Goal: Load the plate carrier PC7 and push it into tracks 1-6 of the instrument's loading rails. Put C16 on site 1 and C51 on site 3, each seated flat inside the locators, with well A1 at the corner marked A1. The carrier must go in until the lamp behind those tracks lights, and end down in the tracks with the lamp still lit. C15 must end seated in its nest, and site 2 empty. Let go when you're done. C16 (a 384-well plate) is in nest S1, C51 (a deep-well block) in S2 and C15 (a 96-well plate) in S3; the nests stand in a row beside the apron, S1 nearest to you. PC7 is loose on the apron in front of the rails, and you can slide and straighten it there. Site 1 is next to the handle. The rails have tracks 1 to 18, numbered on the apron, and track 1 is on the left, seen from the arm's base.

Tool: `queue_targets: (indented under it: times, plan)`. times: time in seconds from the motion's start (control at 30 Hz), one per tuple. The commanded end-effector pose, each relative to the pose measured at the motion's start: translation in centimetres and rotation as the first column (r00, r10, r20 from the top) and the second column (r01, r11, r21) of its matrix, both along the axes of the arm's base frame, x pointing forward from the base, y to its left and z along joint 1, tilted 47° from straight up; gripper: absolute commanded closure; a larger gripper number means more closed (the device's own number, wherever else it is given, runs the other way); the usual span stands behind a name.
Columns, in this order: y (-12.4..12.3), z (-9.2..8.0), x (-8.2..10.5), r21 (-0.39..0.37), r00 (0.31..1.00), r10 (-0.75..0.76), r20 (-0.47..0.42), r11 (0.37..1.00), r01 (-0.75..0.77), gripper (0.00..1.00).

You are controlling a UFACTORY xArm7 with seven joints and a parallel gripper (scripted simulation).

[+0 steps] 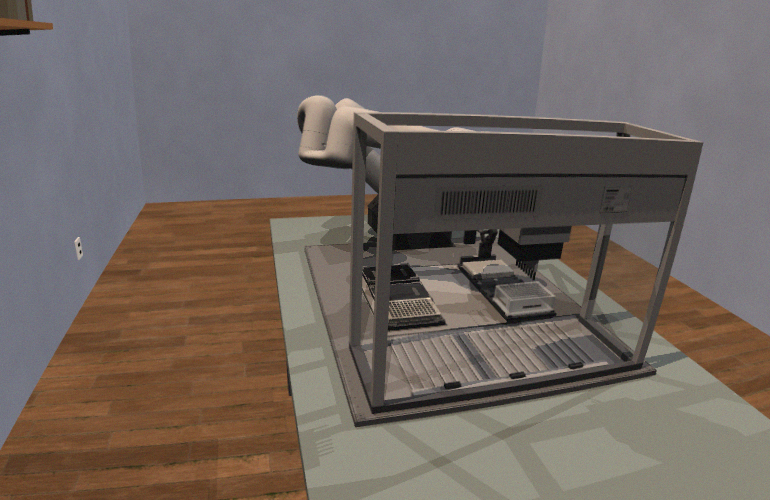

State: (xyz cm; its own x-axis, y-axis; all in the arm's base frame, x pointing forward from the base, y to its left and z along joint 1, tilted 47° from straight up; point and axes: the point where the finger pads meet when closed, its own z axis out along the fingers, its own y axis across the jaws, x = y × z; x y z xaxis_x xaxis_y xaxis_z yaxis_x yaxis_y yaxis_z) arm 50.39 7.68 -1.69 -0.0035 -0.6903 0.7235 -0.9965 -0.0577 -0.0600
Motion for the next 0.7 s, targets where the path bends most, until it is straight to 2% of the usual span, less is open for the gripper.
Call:
queue_targets:
  times: [0.0, 0.1, 0.17, 0.67]
  plan:
    - [1.5, -1.2, 0.0, 0.003, 1.000, 0.004, 0.001, 1.000, -0.004, 0.00]
    - [2.5, -2.3, 0.0, 0.003, 1.000, 0.004, 0.001, 1.000, -0.004, 0.00]
    - [2.5, -2.3, 0.0, 0.003, 1.000, 0.004, 0.001, 1.000, -0.004, 0.00]
    - [7.7, -7.7, 0.0, 0.004, 1.000, 0.004, 0.000, 1.000, -0.004, 0.00]
